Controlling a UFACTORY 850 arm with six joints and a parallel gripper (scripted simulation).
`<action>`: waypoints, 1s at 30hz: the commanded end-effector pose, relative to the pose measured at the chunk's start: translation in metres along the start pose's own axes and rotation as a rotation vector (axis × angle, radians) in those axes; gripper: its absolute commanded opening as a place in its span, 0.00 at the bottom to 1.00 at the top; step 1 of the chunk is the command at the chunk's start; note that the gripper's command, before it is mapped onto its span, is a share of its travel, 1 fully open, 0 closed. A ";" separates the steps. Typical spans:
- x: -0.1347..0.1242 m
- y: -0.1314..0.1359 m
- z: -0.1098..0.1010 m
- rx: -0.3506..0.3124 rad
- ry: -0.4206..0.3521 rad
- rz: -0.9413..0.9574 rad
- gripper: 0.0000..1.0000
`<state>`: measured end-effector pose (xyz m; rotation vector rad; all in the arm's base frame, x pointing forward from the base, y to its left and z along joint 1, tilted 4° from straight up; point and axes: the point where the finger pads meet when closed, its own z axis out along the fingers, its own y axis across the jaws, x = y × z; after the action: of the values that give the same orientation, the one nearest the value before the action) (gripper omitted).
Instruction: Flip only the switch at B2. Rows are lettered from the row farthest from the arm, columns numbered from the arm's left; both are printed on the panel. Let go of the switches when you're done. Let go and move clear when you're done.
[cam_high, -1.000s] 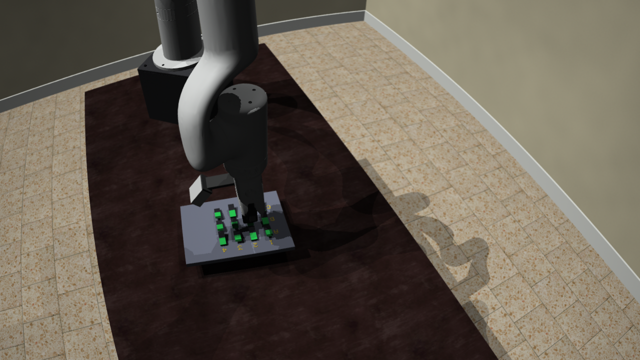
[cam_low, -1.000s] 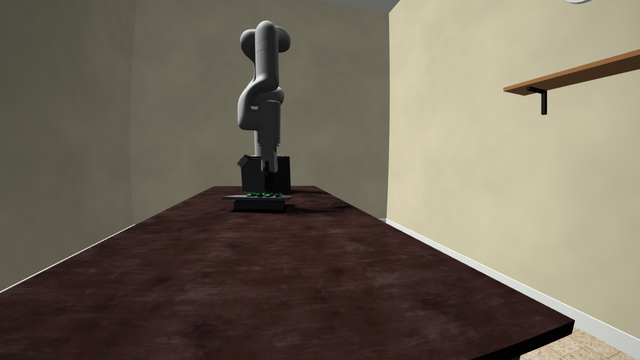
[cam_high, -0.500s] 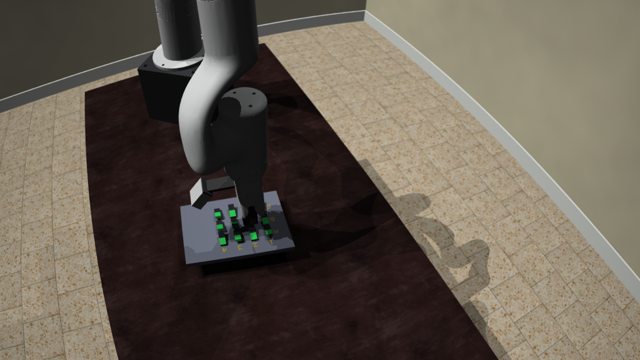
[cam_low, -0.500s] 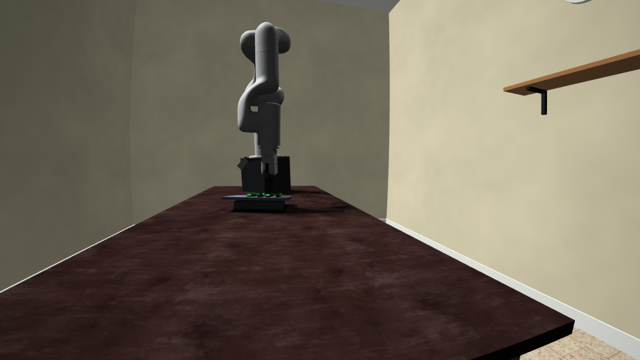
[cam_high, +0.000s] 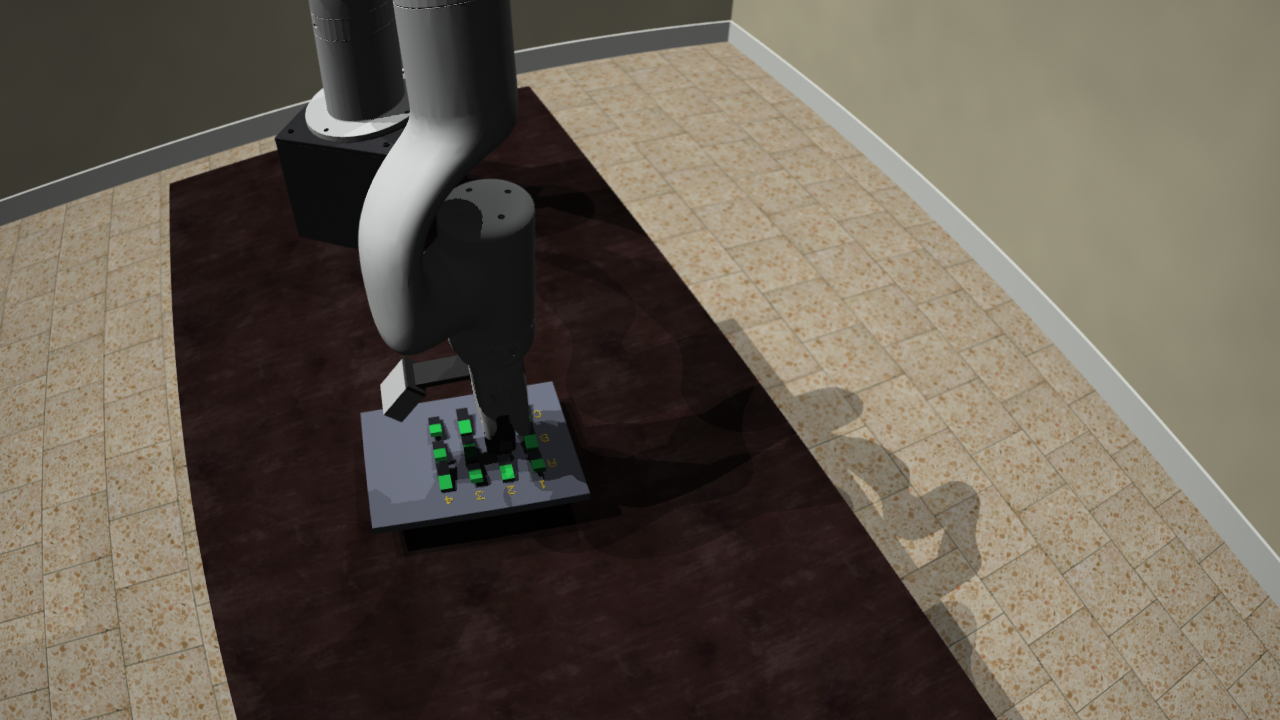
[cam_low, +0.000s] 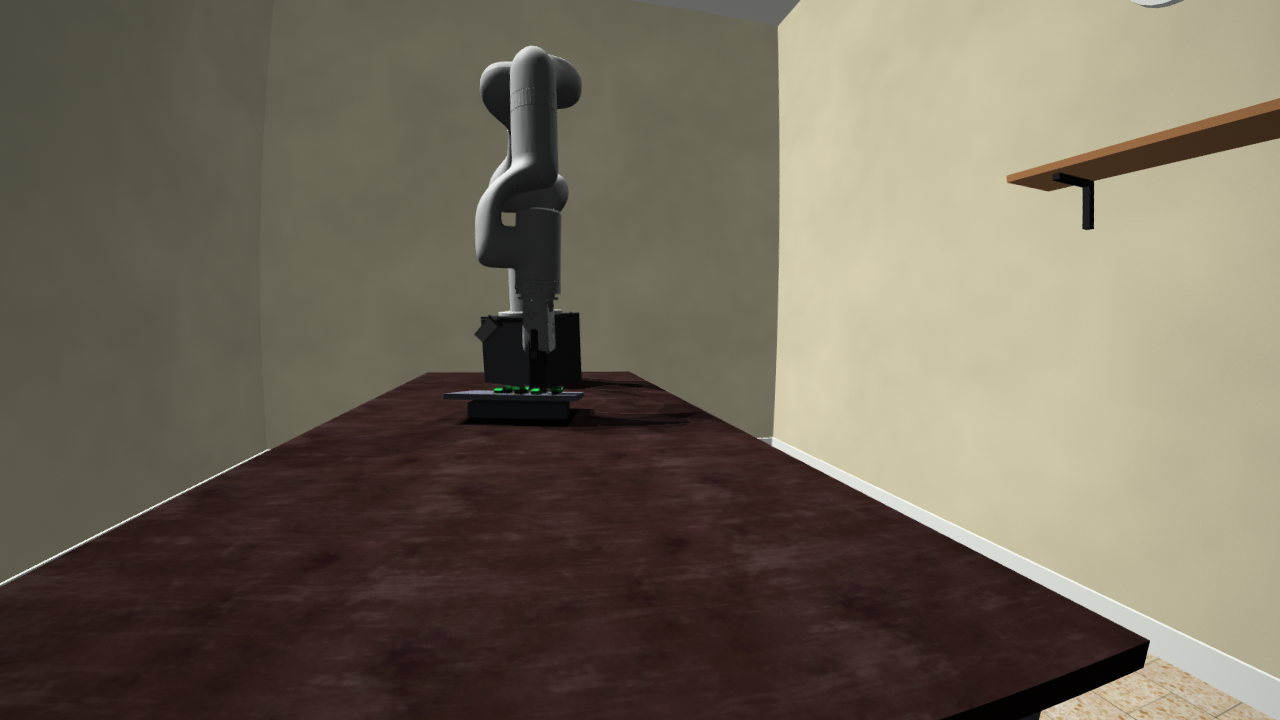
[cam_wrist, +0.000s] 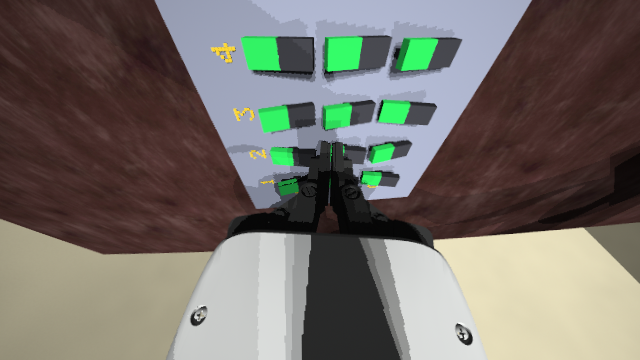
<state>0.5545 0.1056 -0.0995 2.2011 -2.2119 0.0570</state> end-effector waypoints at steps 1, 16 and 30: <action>0.000 -0.001 0.000 0.002 0.000 0.000 0.00; 0.000 -0.001 -0.001 0.002 0.000 0.000 0.00; 0.000 -0.001 -0.029 0.002 0.000 0.000 0.00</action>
<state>0.5548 0.1067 -0.0742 2.2016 -2.2126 0.0588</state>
